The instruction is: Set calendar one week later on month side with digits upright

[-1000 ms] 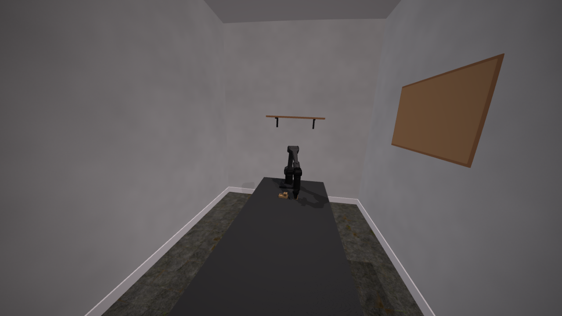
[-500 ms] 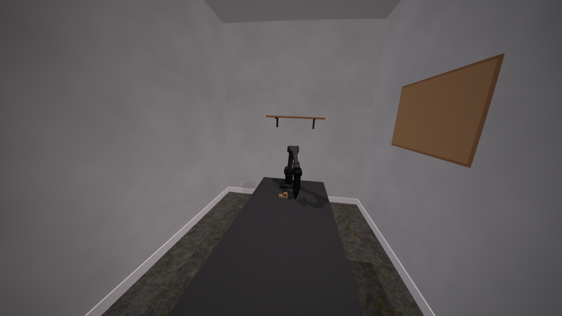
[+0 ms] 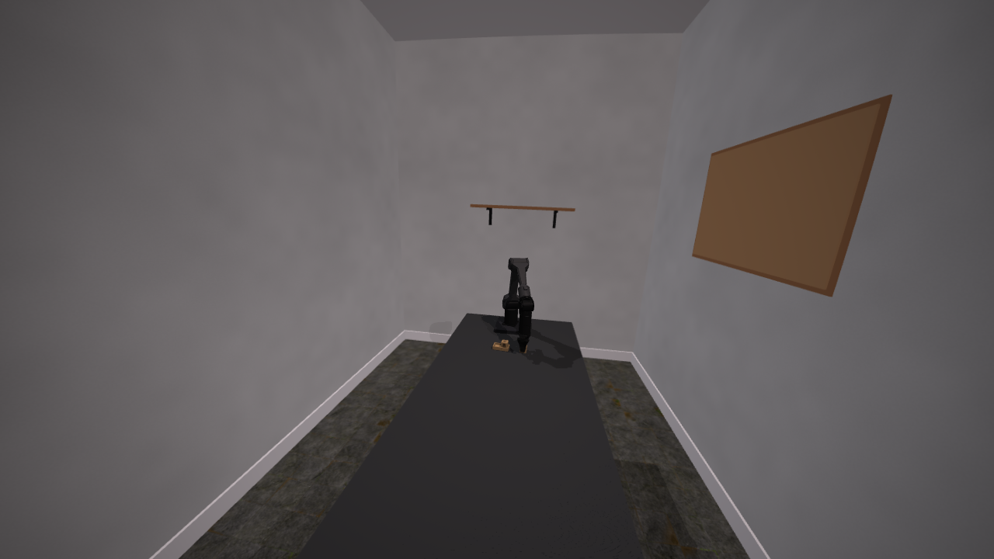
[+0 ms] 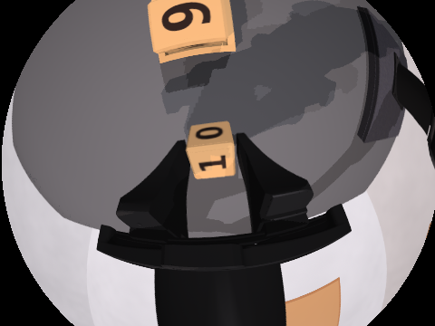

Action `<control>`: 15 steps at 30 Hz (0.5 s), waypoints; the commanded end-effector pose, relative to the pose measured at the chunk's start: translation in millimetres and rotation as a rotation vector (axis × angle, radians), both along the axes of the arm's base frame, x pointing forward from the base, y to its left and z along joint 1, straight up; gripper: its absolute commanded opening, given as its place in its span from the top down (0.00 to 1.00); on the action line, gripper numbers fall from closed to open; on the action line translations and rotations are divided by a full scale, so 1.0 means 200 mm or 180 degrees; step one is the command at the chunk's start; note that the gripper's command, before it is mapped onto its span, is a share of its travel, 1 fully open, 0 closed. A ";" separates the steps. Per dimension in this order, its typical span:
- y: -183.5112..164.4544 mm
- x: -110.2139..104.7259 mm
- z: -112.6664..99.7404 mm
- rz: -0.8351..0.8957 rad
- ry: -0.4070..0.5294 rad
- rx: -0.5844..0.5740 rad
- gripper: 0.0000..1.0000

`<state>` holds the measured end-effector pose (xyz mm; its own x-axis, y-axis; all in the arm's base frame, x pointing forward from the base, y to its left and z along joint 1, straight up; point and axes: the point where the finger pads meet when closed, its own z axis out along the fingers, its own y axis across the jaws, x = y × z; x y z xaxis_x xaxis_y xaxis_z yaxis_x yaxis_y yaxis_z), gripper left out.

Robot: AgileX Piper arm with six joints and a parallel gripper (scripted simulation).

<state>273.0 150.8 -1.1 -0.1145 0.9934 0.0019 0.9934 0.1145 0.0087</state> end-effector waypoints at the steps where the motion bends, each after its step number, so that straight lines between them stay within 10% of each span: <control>1: 0.00 0.00 0.00 -0.0003 0.0007 -0.0002 0.43; 15: 0.00 0.00 0.01 -0.0003 -0.0005 0.0005 0.38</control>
